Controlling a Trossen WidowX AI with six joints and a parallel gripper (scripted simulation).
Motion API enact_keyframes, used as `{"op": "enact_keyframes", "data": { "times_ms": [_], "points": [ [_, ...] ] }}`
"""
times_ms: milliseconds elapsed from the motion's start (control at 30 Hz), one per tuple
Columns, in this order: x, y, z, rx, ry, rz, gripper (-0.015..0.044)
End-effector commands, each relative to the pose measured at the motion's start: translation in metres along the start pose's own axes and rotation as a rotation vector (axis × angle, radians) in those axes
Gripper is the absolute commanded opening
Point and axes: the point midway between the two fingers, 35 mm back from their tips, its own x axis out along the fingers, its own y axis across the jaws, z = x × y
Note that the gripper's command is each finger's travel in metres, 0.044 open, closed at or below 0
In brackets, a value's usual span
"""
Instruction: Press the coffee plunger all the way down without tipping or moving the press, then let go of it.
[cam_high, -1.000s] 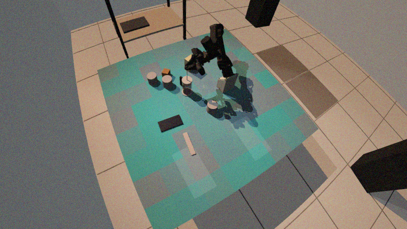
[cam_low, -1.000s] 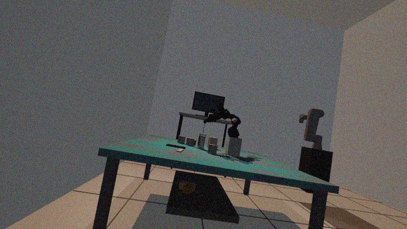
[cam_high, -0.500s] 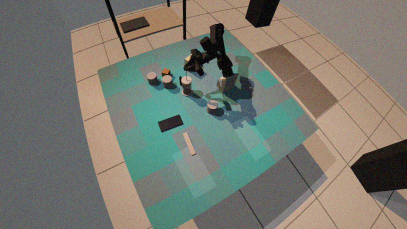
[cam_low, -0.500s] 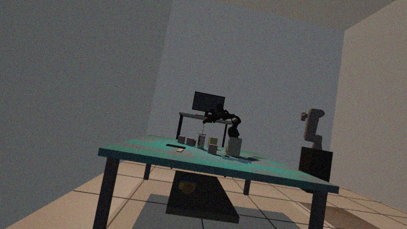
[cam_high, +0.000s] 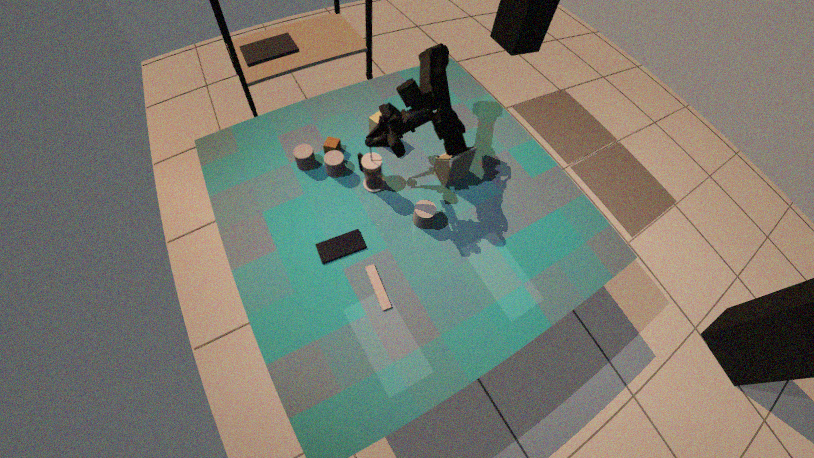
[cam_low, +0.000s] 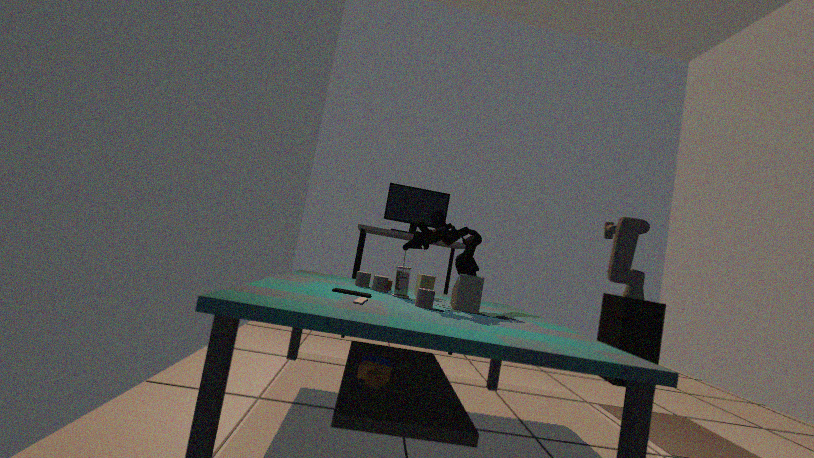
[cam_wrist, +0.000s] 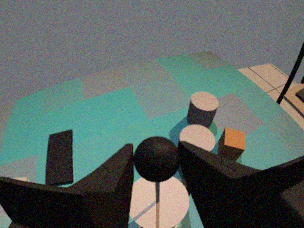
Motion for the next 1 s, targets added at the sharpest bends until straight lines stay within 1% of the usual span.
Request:
{"op": "enact_keyframes", "data": {
  "times_ms": [0,667,967],
  "points": [
    [0.007,0.003,-0.023,-0.047,0.032,0.0,0.0119],
    [0.029,0.002,-0.048,-0.05,0.02,-0.006,0.0119],
    [0.042,0.001,-0.05,-0.053,0.011,-0.012,0.0119]
  ]
}}
